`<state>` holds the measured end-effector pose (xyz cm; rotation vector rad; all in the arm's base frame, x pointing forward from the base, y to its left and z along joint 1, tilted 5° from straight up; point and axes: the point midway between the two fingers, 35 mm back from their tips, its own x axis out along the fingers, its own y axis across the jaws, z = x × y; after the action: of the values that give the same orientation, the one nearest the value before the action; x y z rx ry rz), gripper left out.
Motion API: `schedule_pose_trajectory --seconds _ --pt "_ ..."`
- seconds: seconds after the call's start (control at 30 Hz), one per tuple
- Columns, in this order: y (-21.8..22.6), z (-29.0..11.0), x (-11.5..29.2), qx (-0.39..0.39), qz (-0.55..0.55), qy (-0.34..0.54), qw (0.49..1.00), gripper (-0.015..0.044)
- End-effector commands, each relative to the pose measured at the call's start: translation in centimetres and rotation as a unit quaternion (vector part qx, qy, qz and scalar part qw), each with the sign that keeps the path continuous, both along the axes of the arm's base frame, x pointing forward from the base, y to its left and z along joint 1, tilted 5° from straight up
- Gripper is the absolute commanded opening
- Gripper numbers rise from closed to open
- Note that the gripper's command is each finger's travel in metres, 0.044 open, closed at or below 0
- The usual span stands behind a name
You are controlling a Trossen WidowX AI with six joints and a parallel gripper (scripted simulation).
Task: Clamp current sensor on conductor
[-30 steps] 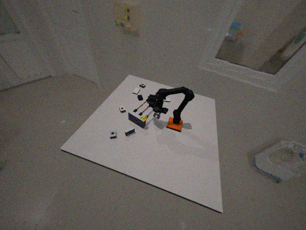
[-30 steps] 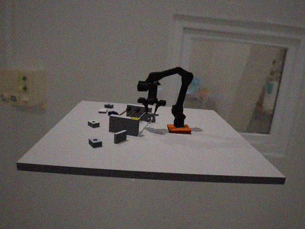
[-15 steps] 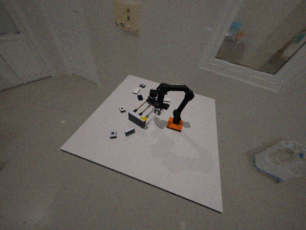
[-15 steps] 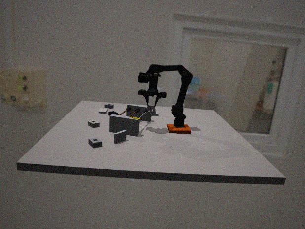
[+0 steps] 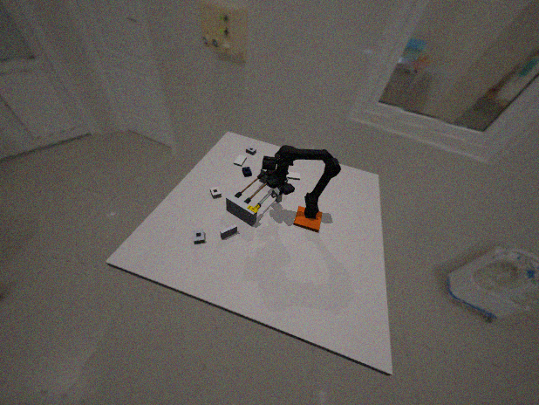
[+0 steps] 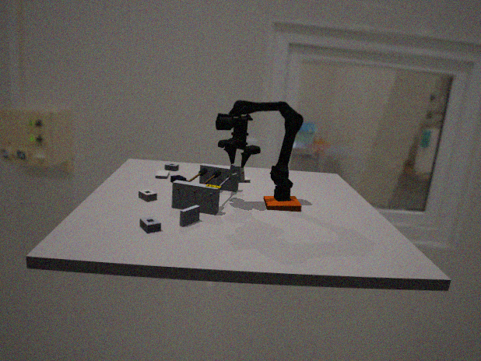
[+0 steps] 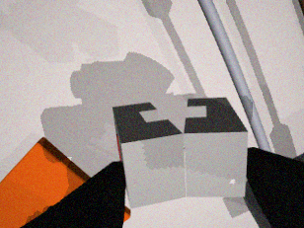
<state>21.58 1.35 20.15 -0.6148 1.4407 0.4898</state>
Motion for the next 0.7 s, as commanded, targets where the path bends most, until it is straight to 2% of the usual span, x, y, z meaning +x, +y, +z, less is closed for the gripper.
schedule_pose_trajectory --seconds 0.0,0.33,0.67 --pt "0.0 0.1 0.4 0.008 -0.068 -0.006 0.998 0.0" --pt "-0.4 0.1 1.1 0.023 -0.248 -0.015 0.968 0.0" --pt "-0.8 0.1 1.7 0.037 -0.419 -0.024 0.907 0.0"
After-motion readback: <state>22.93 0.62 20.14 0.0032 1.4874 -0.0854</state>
